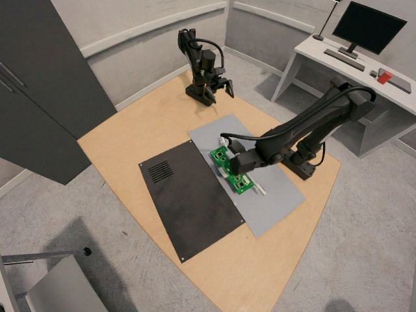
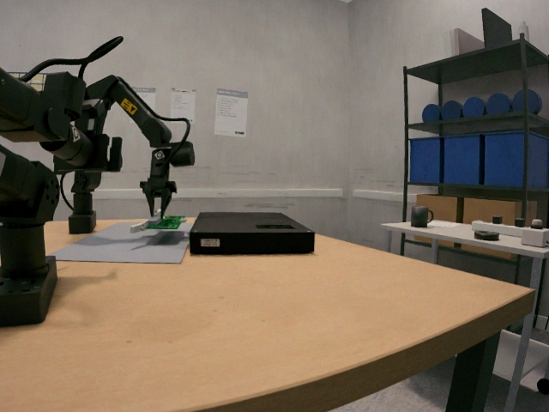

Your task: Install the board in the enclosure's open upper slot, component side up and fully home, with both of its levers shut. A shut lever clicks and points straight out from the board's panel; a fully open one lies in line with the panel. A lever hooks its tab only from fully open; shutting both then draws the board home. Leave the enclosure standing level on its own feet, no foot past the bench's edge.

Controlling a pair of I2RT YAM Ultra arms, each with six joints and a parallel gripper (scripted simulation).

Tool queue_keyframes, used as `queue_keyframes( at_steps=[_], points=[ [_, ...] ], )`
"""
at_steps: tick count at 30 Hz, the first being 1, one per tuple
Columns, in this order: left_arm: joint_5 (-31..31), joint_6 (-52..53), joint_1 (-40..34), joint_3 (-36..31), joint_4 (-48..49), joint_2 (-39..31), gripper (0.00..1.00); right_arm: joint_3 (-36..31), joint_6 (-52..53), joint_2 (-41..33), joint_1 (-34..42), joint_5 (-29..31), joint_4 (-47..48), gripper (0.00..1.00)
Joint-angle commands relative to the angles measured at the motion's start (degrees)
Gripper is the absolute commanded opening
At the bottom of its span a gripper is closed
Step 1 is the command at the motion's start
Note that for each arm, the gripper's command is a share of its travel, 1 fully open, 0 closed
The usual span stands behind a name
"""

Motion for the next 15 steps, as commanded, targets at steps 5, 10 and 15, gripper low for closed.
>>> queue_keyframes(
  at_steps=[5, 10, 15],
  points=[
    [3.2, 1.6, 0.7, 3.9, 3.4, 2.9, 0.19, 0.1, 0.4, -0.8, 0.4, 0.4, 0.7, 1.00],
    [2.7, 1.1, 1.0, 5.1, 2.8, 4.8, 0.19, 0.1, 0.4, -0.8, 0.4, 0.4, 0.7, 1.00],
    [2.7, 1.1, 1.0, 5.1, 2.8, 4.4, 0.19, 0.1, 0.4, -0.8, 0.4, 0.4, 0.7, 1.00]
  ],
)
